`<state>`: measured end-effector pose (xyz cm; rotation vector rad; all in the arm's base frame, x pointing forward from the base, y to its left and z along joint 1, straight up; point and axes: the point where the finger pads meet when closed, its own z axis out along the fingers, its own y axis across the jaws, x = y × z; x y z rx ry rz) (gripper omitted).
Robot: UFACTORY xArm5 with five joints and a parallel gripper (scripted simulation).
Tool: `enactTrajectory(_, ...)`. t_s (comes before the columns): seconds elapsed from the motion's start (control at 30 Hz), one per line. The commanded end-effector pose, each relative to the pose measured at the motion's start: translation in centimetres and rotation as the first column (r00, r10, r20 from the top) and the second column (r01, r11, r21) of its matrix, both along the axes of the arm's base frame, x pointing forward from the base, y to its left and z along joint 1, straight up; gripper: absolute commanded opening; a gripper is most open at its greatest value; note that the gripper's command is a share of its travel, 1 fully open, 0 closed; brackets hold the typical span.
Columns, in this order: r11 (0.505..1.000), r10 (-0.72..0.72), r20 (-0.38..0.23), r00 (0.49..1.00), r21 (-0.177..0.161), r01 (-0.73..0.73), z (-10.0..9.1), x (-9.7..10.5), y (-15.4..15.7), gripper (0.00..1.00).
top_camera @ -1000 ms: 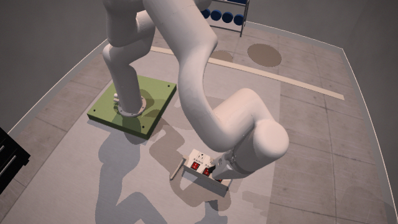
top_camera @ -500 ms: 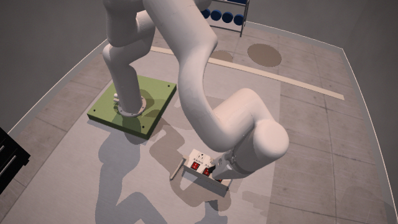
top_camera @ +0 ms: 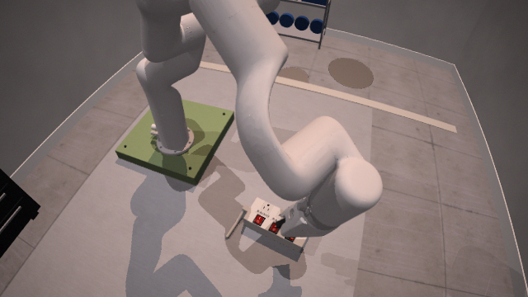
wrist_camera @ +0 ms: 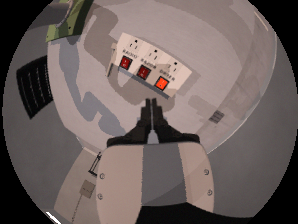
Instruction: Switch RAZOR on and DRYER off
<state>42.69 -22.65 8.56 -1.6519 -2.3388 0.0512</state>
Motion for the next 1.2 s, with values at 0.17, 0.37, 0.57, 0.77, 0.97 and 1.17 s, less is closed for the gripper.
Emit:
enactTrajectory(0.17,0.966,-0.248,0.011,0.969,-0.078,0.248,0.1,-0.6,0.8,0.0)
enactTrajectory(0.37,0.909,-0.398,0.027,0.917,-0.119,0.399,0.1,-1.0,1.3,0.0)
enactTrajectory(0.57,0.809,-0.565,0.054,0.824,-0.16,0.565,0.0,-1.6,2.0,0.0)
enactTrajectory(0.77,0.659,-0.726,0.091,0.682,-0.192,0.727,-0.1,-2.4,2.7,0.0)
enactTrajectory(0.97,0.532,-0.819,0.12,0.56,-0.205,0.822,-0.1,-2.9,3.3,0.0)
enactTrajectory(1.17,0.312,-0.923,0.164,0.348,-0.211,0.926,-0.3,-3.8,4.1,0.0)
